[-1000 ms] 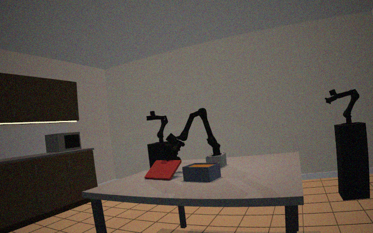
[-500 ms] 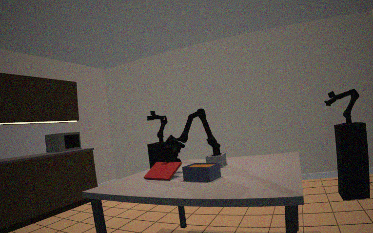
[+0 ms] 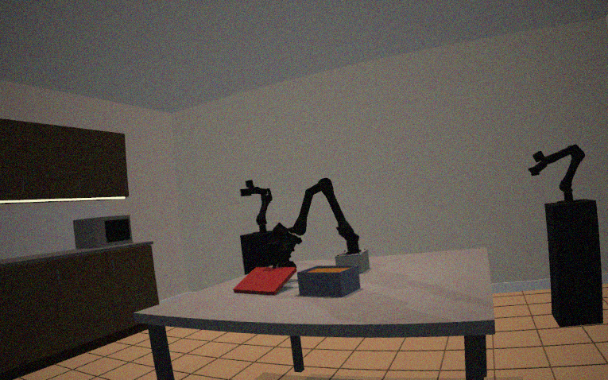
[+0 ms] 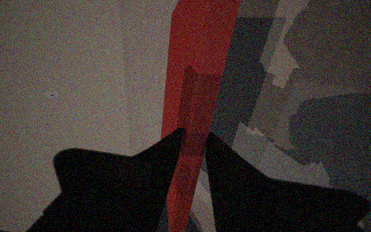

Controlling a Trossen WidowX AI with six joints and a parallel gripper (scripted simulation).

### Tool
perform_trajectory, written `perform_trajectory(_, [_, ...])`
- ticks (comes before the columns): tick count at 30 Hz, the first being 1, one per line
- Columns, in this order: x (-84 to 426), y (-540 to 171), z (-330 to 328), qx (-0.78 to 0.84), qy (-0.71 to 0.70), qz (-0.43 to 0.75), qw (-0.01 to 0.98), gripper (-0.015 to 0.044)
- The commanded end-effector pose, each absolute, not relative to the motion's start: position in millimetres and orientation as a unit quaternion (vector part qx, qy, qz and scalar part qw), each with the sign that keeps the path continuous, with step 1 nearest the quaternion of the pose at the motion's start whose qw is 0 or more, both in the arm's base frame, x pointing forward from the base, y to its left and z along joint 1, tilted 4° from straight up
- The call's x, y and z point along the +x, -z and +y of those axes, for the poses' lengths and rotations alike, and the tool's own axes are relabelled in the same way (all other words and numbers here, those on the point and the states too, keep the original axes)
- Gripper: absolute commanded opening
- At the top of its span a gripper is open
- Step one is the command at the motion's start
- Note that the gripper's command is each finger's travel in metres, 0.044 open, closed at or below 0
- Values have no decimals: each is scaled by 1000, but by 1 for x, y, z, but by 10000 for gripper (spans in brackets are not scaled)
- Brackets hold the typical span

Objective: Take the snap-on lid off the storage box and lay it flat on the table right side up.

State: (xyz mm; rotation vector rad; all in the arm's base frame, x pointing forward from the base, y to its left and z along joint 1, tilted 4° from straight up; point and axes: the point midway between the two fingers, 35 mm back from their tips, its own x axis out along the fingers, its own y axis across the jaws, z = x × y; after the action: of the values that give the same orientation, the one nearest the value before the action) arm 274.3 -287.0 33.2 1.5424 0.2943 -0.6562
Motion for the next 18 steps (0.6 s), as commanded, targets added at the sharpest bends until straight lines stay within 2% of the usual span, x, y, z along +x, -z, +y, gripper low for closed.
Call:
perform_trajectory(1, [273, -25, -286, 684, 295, 135, 654, 0])
perform_trajectory(13, [274, -15, -286, 684, 295, 135, 654, 0])
perform_trajectory(18, [275, -23, -287, 684, 295, 135, 654, 131])
